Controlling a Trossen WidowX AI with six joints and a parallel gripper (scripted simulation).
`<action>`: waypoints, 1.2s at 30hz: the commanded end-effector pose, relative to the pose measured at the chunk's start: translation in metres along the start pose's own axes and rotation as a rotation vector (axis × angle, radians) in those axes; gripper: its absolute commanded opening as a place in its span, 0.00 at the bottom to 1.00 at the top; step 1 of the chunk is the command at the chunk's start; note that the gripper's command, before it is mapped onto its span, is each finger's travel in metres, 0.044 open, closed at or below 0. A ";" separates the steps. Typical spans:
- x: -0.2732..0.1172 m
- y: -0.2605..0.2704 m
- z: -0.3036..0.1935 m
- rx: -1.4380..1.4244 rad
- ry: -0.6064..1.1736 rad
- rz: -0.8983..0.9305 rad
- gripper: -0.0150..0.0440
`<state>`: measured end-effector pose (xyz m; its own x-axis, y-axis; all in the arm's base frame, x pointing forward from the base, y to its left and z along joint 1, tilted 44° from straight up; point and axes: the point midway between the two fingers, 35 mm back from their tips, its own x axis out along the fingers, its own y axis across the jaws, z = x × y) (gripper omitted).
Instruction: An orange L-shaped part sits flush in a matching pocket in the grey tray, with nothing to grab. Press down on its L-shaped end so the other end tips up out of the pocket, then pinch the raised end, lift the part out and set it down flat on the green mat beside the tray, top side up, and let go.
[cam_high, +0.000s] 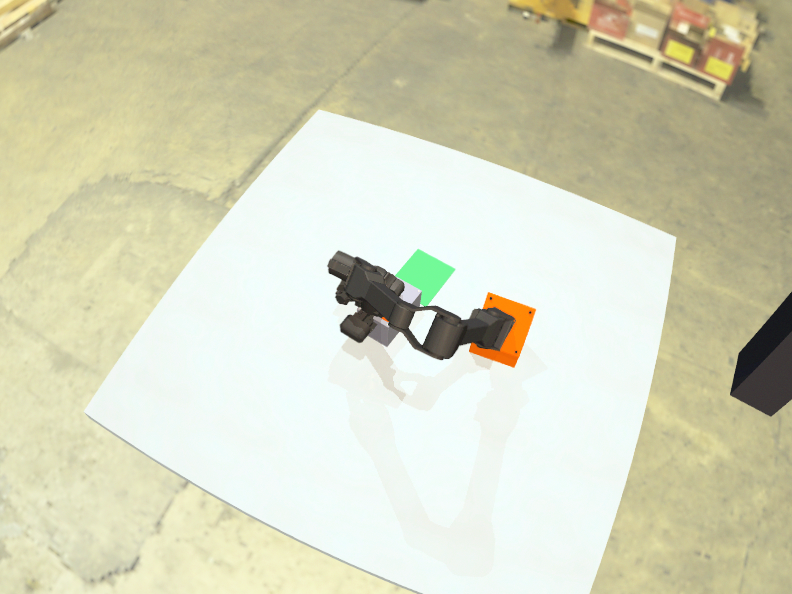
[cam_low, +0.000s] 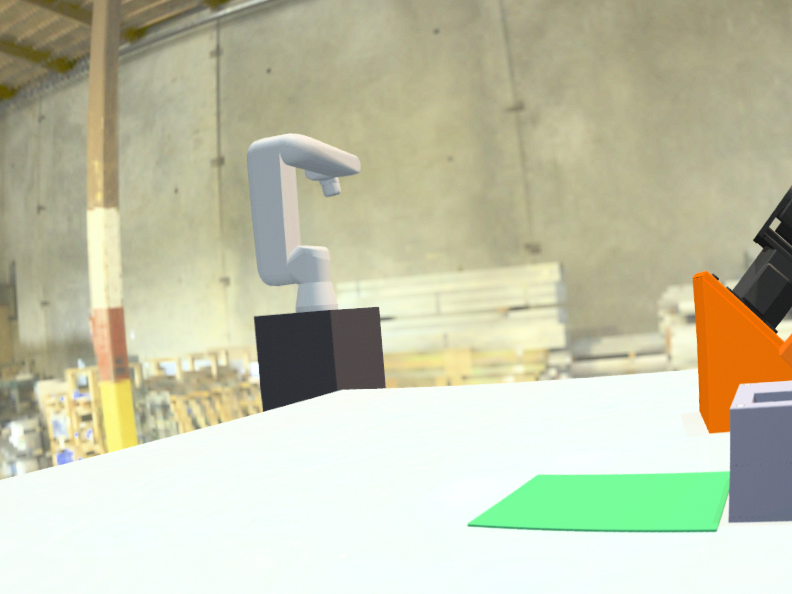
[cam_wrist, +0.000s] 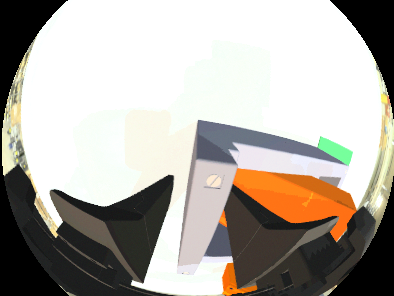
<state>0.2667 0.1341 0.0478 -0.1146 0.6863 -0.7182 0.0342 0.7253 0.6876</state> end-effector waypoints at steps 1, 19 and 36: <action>0.004 -0.002 -0.001 0.012 0.004 0.000 0.56; -0.007 0.008 -0.001 0.010 0.004 0.000 0.56; -0.106 -0.003 0.000 0.013 0.005 -0.005 0.56</action>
<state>0.2809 0.0677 0.1152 -0.1068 0.6830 -0.7225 0.0499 0.7295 0.6822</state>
